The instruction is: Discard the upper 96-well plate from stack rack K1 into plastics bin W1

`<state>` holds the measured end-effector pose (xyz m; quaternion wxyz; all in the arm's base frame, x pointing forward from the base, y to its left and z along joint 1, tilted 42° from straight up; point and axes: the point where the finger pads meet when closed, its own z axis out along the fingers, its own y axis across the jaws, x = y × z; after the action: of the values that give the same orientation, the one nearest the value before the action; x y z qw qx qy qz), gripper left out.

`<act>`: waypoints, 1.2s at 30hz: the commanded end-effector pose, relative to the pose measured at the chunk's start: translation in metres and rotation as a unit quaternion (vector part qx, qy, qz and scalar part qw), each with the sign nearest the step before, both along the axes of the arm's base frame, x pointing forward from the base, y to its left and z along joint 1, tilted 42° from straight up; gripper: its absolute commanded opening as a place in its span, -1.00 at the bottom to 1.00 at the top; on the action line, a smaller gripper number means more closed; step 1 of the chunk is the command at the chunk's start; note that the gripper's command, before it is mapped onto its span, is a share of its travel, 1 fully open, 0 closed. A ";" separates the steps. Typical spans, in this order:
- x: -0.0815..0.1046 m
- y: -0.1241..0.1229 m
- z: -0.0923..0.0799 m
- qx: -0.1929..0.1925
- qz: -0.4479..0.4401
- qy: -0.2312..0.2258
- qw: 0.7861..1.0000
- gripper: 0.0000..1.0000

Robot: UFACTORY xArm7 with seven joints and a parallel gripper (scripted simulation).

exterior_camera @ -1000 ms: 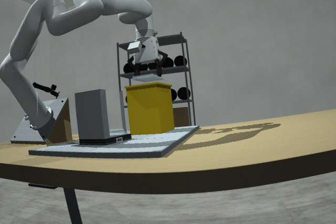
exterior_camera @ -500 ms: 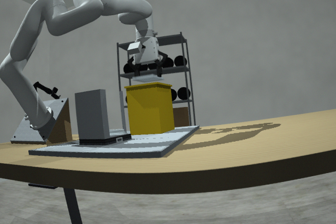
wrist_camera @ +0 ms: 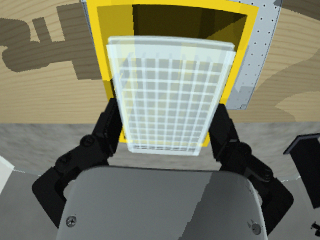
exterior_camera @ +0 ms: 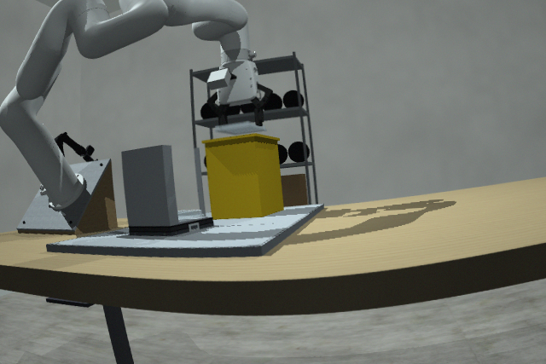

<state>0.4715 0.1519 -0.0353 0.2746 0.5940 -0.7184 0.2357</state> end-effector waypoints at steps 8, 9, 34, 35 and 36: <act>0.001 0.001 0.000 0.002 0.001 -0.002 1.000 -1.00; 0.001 0.001 0.000 0.002 0.001 -0.002 1.000 -1.00; 0.000 -0.001 -0.003 0.002 0.001 -0.002 1.000 -1.00; 0.000 -0.001 -0.003 0.002 0.001 -0.002 1.000 -1.00; 0.000 -0.001 -0.003 0.002 0.001 -0.002 1.000 -1.00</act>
<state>0.4709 0.1483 -0.0392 0.2746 0.5940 -0.7184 0.2357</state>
